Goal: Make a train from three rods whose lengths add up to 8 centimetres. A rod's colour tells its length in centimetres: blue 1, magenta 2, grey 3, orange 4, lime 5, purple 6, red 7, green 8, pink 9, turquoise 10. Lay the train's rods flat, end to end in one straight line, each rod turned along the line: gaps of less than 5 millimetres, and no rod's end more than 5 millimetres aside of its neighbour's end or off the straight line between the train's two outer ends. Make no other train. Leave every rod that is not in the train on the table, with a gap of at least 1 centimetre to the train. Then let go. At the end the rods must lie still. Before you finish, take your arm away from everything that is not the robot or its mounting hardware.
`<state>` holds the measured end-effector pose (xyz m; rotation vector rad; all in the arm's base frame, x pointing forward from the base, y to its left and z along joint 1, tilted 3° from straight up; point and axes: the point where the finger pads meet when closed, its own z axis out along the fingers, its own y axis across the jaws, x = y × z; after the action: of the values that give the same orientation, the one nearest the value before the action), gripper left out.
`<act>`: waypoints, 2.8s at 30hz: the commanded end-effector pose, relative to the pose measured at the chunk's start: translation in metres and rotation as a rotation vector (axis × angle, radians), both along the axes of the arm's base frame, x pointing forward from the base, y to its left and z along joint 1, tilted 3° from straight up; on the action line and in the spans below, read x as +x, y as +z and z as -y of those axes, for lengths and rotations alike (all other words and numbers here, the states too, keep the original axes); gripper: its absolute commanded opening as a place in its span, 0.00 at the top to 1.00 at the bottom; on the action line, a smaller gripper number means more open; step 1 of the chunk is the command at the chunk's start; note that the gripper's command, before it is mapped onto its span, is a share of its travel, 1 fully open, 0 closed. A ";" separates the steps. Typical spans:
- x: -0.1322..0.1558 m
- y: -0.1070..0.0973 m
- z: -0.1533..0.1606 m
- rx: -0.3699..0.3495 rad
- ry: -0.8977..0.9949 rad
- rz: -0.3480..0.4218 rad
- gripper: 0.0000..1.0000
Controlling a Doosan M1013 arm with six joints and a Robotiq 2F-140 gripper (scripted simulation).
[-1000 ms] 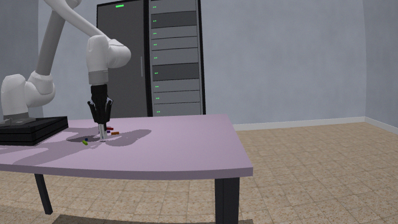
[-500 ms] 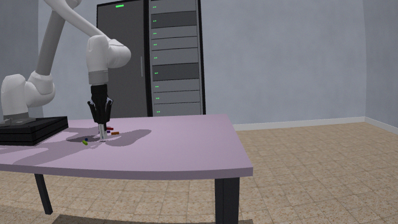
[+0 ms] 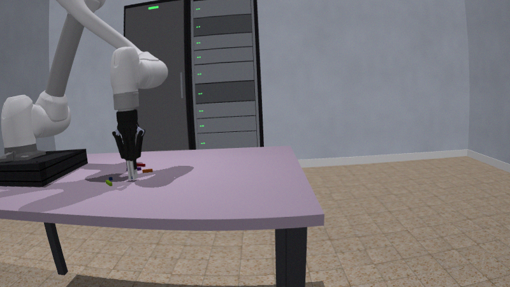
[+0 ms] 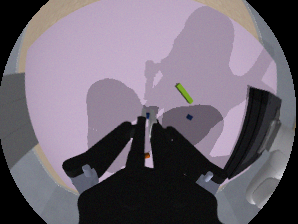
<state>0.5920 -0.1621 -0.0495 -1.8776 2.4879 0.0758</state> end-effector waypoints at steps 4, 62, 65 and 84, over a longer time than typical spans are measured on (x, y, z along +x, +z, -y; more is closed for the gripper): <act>0.000 -0.004 0.000 0.000 0.000 0.000 0.97; 0.000 -0.006 0.000 0.000 0.000 0.000 0.85; 0.000 -0.006 0.000 0.000 0.000 0.000 0.85; 0.000 0.026 0.001 0.000 0.000 0.000 0.85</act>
<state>0.5921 -0.1630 -0.0337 -1.8775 2.4877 0.0755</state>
